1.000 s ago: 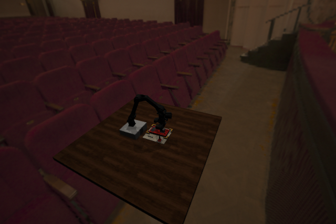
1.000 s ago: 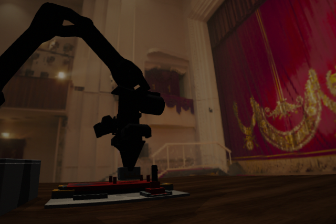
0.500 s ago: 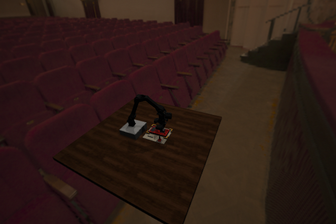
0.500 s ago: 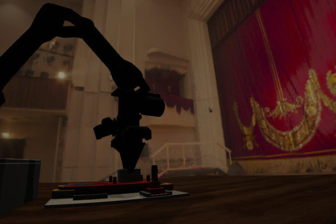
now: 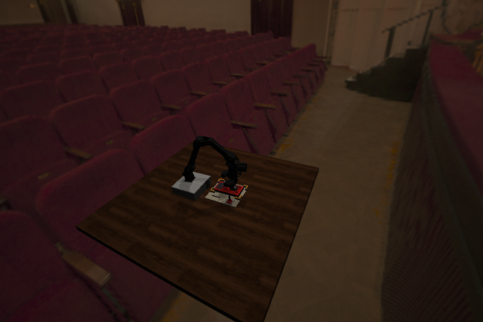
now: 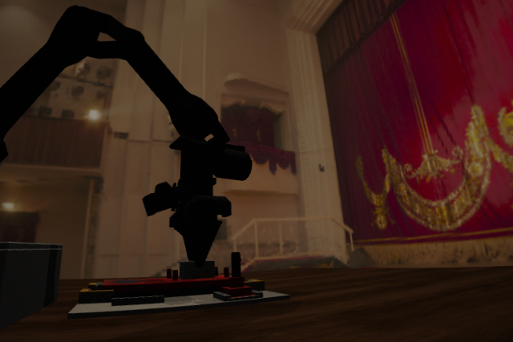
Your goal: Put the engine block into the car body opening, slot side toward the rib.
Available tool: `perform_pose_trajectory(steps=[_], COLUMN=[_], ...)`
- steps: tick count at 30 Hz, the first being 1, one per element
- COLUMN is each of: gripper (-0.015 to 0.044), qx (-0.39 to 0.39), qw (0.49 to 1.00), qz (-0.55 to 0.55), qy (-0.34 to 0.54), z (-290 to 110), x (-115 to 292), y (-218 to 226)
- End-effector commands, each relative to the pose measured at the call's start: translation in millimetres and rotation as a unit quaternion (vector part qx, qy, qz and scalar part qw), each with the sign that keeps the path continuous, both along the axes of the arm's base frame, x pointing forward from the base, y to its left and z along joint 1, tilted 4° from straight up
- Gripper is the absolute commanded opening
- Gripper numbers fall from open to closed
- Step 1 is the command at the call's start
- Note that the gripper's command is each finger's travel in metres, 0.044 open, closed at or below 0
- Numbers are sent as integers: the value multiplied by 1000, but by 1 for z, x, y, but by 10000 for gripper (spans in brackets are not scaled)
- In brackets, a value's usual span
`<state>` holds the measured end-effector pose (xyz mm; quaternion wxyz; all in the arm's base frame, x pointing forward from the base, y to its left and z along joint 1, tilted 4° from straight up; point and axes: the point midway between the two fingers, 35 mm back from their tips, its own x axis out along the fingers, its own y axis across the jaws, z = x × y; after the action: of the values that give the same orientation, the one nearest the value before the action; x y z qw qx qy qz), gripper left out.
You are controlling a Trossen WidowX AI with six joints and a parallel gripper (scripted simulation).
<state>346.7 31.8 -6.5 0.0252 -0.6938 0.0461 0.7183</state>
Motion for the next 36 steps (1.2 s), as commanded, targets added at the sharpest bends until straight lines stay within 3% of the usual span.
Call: perform_pose_trajectory(steps=[1,2,13,27,36], gripper=[159,159,440,440,204], qx=[2,2,0,2,2], qw=[1000,1000,1000,1000,1000], qz=[2,2,0,2,2], qy=[0,0,0,0,0], z=[-1,-2,-1,13,13], x=[0,0,0,1,1], y=[1,1,0,0,0])
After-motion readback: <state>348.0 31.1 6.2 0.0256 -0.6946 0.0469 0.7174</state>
